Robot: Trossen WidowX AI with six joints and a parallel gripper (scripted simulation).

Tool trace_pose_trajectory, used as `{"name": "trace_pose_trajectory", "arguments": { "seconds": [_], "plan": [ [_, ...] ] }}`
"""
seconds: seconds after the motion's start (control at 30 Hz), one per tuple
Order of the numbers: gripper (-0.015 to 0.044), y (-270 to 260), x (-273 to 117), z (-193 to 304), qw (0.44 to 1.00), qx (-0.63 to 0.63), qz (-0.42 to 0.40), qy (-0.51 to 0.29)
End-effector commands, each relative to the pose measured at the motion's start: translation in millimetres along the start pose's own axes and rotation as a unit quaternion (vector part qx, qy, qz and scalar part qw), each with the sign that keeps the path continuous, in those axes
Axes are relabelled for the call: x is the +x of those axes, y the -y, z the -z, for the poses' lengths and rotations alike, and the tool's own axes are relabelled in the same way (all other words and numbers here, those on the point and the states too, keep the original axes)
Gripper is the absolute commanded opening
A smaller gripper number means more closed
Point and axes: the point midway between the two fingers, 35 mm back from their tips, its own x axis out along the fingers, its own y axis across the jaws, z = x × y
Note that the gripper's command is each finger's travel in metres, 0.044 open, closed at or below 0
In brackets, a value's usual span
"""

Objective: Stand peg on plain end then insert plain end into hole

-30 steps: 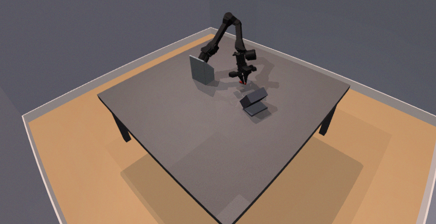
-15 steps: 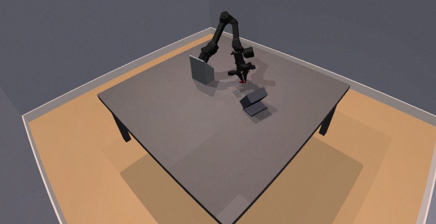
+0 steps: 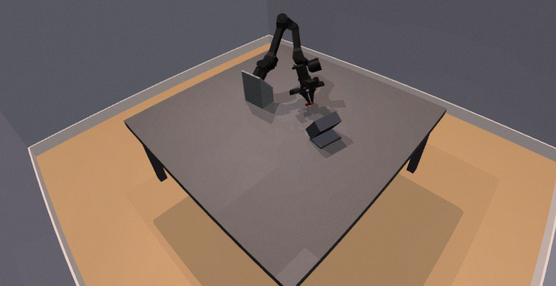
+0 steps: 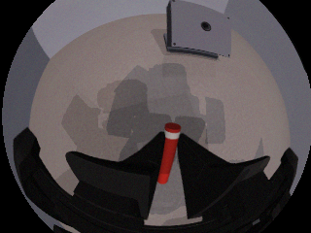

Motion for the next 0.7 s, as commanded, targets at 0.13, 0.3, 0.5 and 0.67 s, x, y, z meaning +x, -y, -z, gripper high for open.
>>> {"name": "trace_pose_trajectory", "arguments": {
  "seconds": [0.13,0.3,0.5,0.67],
  "plan": [
    [0.0049,1,-5,3,0.999,0.001,0.001,0.036],
    [0.0049,1,-7,5,0.998,0.002,0.001,0.057],
    [0.0049,1,-11,7,0.997,0.002,0.001,0.083],
    [0.0049,1,-13,9,0.995,0.002,0.001,0.104]
  ]
}}
